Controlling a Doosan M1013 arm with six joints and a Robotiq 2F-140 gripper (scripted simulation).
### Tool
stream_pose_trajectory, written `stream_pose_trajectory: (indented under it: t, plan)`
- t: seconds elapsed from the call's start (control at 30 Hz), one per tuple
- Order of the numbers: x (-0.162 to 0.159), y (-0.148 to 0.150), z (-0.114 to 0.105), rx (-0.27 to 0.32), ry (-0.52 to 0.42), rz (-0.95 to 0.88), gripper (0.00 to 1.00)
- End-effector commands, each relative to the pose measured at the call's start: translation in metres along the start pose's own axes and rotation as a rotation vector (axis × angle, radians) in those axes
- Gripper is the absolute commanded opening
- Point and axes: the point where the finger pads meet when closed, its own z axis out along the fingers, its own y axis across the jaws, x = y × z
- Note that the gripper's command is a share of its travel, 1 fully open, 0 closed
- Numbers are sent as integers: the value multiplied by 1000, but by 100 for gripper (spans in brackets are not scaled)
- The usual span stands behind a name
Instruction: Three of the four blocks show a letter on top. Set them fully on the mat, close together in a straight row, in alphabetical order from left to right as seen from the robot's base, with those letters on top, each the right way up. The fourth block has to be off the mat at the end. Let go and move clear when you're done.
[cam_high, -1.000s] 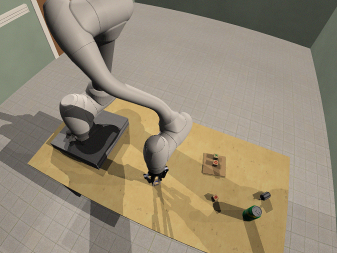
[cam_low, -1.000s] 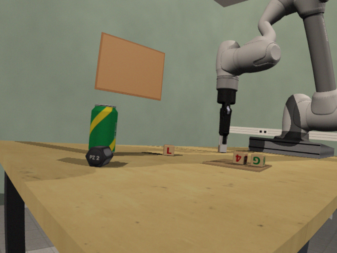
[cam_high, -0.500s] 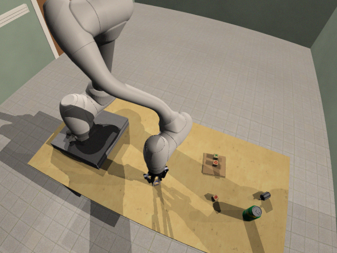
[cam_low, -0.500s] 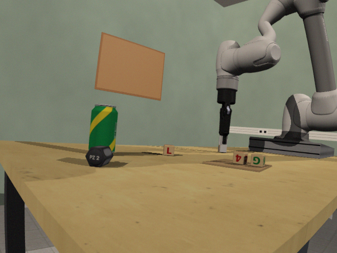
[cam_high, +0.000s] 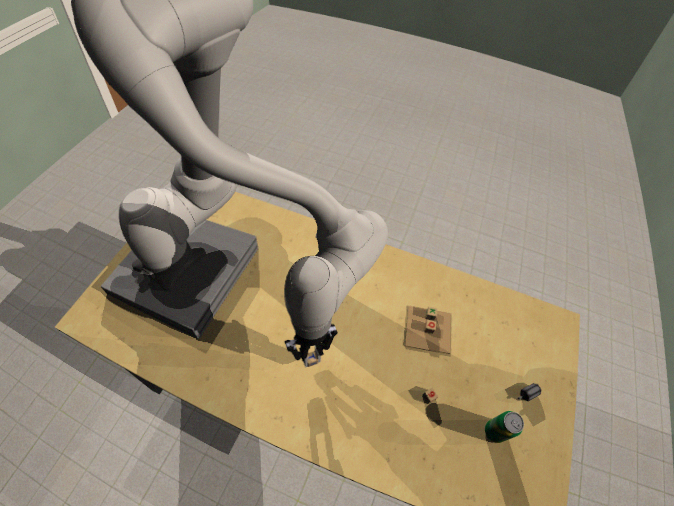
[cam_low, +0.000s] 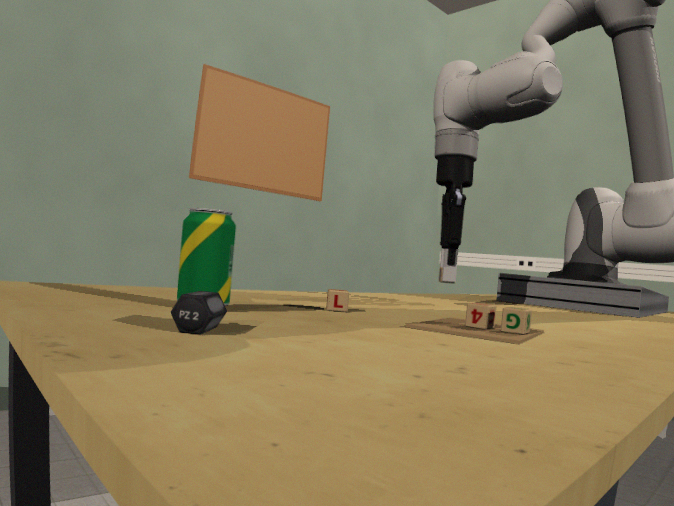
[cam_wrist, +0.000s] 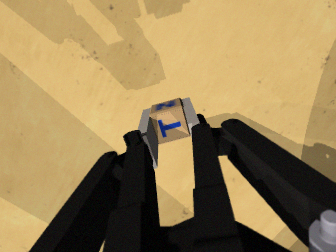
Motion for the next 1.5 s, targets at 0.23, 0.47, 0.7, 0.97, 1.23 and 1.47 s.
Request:
stream_pose_trajectory:
  t: [0.23,0.47,0.7,0.97,1.23,1.47]
  plan:
    - [3,-2,-55,6,3,-2,24]
    - [2,-1,-55,4,2,-2,24]
    - [24,-54,-59,4,-2,100,24]
    - [57,-157,-65,-2,4,283,24]
    - [67,-272,-63,1,0,480,24]
    - [63,-342,-59,-1,3,598,24]
